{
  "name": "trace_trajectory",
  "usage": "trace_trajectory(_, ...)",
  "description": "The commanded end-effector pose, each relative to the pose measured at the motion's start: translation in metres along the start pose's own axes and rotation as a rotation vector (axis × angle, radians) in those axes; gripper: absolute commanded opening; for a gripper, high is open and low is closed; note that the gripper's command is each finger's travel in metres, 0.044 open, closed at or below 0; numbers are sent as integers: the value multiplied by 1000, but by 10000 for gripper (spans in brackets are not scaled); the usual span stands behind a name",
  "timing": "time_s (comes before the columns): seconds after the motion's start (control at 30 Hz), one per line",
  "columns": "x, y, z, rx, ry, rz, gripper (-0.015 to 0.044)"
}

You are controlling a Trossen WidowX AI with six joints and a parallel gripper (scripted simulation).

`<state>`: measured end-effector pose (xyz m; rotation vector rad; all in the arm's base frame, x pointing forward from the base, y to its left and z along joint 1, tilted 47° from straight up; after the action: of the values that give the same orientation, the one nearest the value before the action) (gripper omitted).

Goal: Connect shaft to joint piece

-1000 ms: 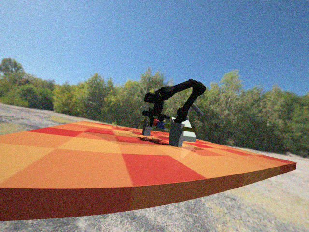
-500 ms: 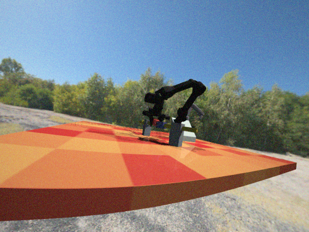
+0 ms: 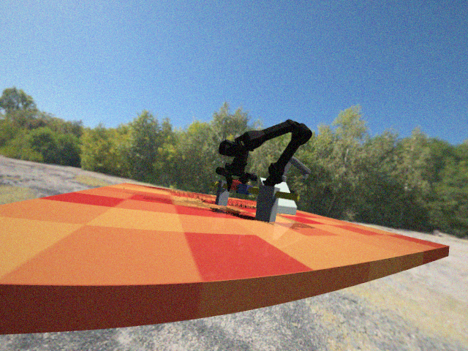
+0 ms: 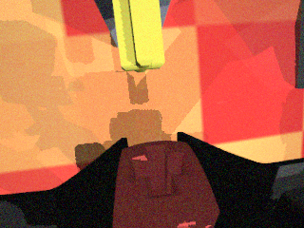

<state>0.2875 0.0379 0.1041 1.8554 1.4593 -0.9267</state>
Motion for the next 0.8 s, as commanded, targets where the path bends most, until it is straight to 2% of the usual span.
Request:
trace_trajectory(0.0, 0, 0, 0, 0, 0, 0, 156)
trace_trajectory(0.2, 0, 0, 0, 0, 0, 0, 147)
trace_trajectory(0.4, 0, 0, 0, 0, 0, 0, 0)
trace_trajectory(0.6, 1, 0, 0, -1, 12, 0, 0)
trace_trajectory(0.77, 5, 0, 3, -6, 100, 0, 0)
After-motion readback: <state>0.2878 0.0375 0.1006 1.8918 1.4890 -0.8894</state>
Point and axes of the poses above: the point midway between the two fingers, 35 mm back from their tips, its own x axis out along the fingers, its own y axis across the jaws, z = x × y, the point moved 3 cm from there along -x, back along the fingers
